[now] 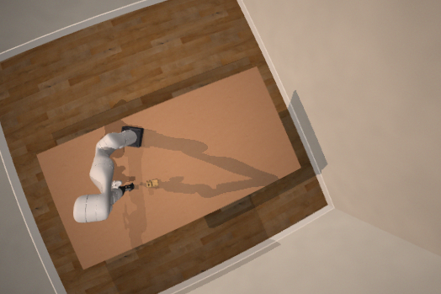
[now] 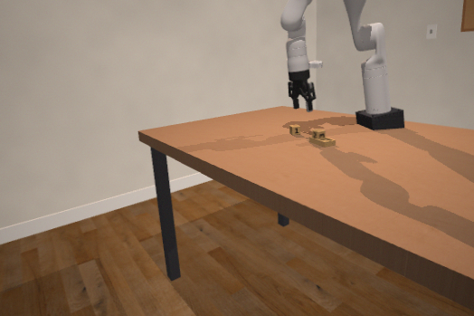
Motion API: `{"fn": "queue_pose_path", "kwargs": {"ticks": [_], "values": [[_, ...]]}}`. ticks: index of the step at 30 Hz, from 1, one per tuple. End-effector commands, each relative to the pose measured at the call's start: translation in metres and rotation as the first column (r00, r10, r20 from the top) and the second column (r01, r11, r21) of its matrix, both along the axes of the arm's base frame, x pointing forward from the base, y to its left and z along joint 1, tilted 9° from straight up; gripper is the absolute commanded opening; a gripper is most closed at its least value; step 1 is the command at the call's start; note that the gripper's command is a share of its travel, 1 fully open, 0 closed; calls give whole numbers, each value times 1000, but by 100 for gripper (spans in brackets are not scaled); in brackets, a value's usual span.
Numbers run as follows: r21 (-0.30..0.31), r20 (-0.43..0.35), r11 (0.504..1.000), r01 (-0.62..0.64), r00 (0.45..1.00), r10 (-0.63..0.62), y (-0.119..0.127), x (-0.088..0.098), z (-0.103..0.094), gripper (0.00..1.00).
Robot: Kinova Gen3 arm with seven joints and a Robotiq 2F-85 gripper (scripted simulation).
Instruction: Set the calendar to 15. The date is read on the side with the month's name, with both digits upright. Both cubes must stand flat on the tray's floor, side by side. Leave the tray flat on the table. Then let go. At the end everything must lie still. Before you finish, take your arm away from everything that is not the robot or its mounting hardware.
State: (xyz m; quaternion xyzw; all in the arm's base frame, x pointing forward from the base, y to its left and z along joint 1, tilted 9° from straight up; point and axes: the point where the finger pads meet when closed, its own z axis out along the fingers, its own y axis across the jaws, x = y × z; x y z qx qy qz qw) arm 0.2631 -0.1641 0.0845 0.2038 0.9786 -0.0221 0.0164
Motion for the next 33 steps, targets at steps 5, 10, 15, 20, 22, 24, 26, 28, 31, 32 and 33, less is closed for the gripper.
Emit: {"fn": "queue_pose_path", "kwargs": {"ticks": [5,10,15,20,22,24,26,28,31,32,33], "values": [[-12,7,957,-289,957,289,-3,3,5,100],[-30,-3,862,-507,862,507,-5,6,8,100],[-41,-10,787,-616,787,616,-6,9,10,100],[-59,-26,647,-760,649,760,-7,13,13,100],[-65,-34,591,-804,593,804,-8,14,14,100],[-71,-41,535,-842,539,841,-8,16,15,100],[-76,-48,482,-873,487,872,-9,17,16,100],[-78,-52,457,-886,462,886,-9,18,17,100],[-82,-59,409,-909,414,908,-9,20,18,100],[-84,-63,387,-918,392,918,-10,20,19,100],[-86,-66,366,-927,372,926,-10,21,19,100]]}}
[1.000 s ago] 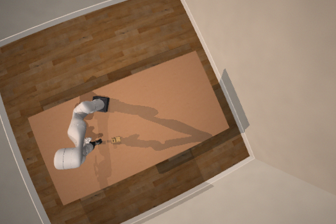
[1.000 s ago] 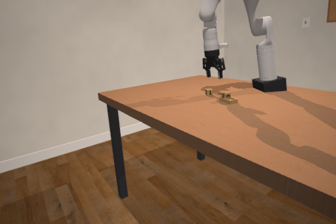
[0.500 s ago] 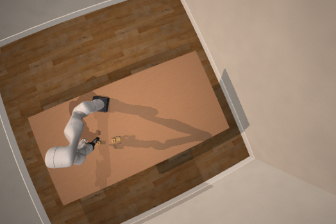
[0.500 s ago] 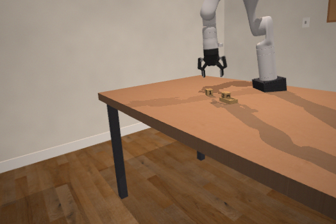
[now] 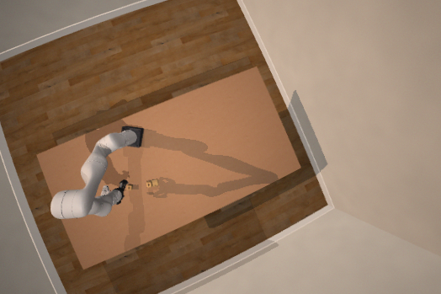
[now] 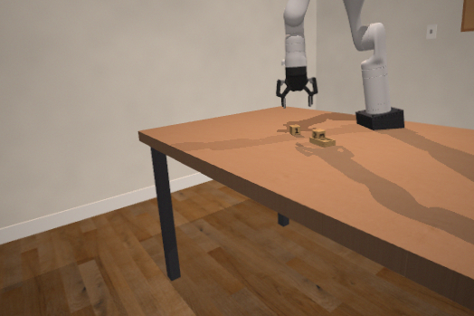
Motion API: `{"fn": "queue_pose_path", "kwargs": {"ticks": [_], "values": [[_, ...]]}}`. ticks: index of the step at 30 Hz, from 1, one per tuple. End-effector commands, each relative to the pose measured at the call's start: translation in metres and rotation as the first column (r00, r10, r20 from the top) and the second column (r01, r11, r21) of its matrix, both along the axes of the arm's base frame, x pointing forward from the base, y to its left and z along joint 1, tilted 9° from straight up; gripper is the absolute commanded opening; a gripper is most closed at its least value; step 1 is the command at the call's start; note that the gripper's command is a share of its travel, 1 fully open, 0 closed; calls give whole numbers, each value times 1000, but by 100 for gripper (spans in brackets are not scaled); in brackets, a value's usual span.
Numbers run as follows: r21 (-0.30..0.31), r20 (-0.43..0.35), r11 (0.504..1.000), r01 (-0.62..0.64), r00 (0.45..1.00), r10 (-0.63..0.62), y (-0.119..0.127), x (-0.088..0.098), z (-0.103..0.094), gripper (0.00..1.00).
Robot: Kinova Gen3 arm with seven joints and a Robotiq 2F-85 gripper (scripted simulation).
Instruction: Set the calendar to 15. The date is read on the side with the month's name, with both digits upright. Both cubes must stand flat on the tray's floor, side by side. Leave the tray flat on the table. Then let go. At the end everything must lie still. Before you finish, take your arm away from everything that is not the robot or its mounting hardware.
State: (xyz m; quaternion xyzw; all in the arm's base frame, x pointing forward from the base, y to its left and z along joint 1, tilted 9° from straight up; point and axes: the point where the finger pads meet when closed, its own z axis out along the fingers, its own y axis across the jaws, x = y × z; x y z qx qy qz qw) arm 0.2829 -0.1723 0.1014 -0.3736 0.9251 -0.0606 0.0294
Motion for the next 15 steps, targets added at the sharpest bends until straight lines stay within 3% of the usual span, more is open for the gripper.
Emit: {"fn": "queue_pose_path", "kwargs": {"ticks": [1,15], "values": [[-5,9,999,-38,999,38,-2,2,3,100],[-32,8,982,-187,982,188,-3,6,6,100]]}}
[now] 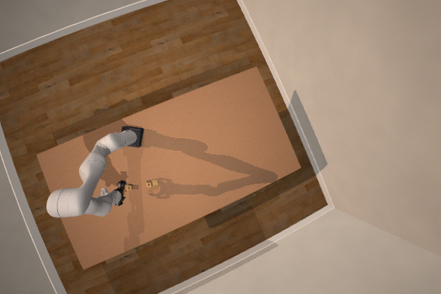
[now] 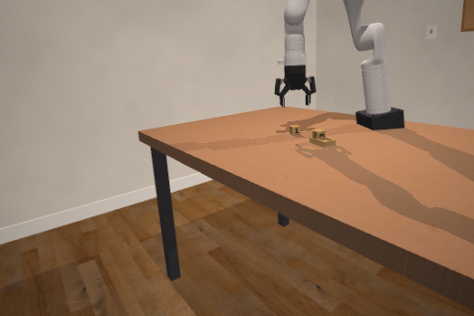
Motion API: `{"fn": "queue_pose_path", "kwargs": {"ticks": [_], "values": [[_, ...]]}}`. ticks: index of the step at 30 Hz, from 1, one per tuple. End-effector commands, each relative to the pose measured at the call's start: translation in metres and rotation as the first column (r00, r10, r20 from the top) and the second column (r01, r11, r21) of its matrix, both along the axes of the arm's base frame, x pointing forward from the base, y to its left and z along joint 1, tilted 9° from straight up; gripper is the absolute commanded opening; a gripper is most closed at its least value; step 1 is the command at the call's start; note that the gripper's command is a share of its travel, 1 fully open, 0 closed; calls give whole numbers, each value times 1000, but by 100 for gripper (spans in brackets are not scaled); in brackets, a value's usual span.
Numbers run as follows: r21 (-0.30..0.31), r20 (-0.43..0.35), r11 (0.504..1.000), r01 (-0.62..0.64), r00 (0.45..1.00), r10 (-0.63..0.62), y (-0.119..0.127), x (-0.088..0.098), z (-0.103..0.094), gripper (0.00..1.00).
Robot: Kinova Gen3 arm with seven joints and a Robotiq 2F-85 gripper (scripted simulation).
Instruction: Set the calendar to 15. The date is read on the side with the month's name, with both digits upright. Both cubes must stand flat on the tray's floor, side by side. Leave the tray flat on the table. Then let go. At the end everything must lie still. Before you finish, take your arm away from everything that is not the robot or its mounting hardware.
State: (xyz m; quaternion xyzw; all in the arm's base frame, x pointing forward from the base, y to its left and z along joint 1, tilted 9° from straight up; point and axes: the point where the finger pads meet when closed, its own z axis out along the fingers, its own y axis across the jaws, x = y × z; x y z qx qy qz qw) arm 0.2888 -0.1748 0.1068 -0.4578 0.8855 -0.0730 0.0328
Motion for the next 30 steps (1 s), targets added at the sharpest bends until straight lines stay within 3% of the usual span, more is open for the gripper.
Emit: {"fn": "queue_pose_path", "kwargs": {"ticks": [1,10,11,30], "values": [[-2,3,1000,-8,1000,8,-1,1,1,100],[-5,3,1000,-22,1000,22,-1,1,1,100],[-5,3,1000,-22,1000,22,-1,1,1,48],[-5,3,1000,-22,1000,22,-1,1,1,48]]}}
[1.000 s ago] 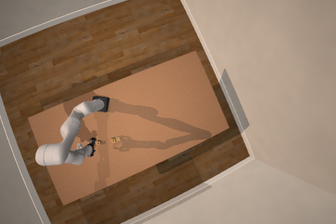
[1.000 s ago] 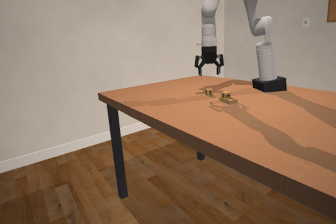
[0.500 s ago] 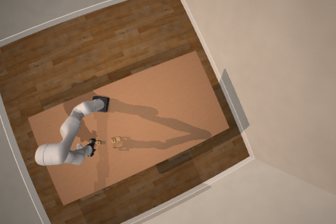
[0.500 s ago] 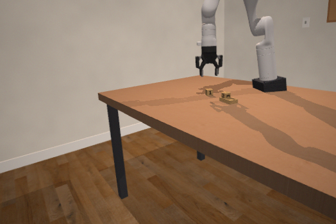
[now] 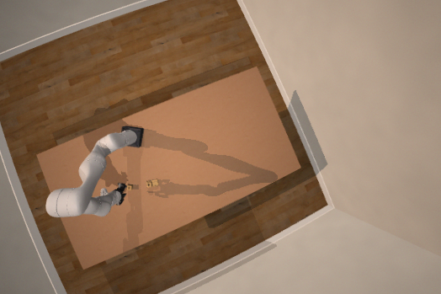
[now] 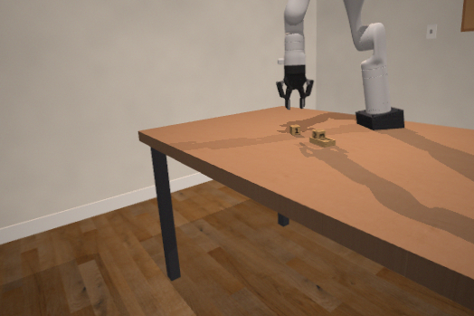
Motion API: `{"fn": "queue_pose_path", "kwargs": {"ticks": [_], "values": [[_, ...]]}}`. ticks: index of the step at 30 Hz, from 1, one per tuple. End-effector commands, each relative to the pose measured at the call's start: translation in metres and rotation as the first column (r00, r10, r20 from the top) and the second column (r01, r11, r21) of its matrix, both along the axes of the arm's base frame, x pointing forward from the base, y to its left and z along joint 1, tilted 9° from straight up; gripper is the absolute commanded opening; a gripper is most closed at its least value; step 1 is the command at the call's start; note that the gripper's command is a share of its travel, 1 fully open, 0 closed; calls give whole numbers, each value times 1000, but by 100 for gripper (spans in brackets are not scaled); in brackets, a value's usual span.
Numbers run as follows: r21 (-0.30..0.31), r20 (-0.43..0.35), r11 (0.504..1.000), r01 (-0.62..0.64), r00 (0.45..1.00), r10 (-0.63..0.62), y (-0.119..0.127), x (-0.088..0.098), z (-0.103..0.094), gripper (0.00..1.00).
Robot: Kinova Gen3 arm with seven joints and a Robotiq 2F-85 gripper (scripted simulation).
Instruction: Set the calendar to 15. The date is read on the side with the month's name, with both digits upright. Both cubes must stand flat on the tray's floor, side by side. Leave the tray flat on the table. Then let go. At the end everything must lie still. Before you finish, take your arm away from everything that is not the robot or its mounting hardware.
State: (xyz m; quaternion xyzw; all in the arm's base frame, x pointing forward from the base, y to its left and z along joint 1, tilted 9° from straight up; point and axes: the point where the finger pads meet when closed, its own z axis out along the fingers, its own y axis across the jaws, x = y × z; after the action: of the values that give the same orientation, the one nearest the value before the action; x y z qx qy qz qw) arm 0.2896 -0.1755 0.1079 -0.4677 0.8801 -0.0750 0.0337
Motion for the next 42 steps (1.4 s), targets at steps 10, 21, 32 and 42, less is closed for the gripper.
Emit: {"fn": "queue_pose_path", "kwargs": {"ticks": [10,21,32,42], "values": [[0,1,1000,0,1000,0,0,0,0,48],[0,1,1000,0,1000,0,0,0,0,48],[0,1,1000,0,1000,0,-1,1,-6,48],[0,1,1000,0,1000,0,-2,2,-16,48]]}}
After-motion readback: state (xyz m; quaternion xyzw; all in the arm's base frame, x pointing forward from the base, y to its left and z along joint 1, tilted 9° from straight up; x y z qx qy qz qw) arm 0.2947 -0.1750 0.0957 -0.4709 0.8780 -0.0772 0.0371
